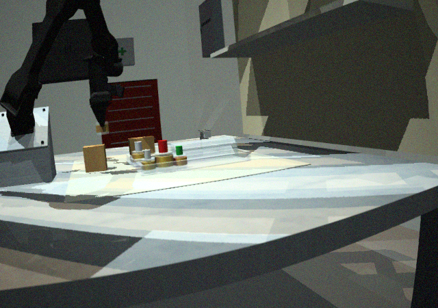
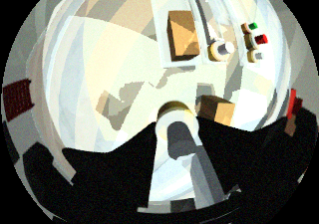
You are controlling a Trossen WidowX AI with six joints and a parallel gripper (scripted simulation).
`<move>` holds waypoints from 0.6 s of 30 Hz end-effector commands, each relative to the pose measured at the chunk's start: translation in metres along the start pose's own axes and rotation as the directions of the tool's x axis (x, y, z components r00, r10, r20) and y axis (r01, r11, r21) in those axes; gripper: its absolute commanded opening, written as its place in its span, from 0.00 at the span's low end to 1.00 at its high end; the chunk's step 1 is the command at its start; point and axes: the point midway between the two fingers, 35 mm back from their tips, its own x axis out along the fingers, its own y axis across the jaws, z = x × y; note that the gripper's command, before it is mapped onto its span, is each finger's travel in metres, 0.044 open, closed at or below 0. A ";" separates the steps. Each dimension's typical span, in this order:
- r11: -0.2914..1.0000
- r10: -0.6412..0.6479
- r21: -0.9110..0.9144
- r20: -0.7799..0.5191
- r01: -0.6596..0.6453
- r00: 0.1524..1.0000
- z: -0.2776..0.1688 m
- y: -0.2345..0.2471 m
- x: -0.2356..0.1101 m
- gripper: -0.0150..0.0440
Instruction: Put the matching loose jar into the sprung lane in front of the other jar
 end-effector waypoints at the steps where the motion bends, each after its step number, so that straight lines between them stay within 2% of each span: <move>1: 1.000 0.001 0.009 -0.009 -0.001 1.000 -0.001 -0.001 -0.009 0.25; 18: 1.000 0.014 0.002 -0.003 -0.014 1.000 0.035 -0.066 0.022 0.25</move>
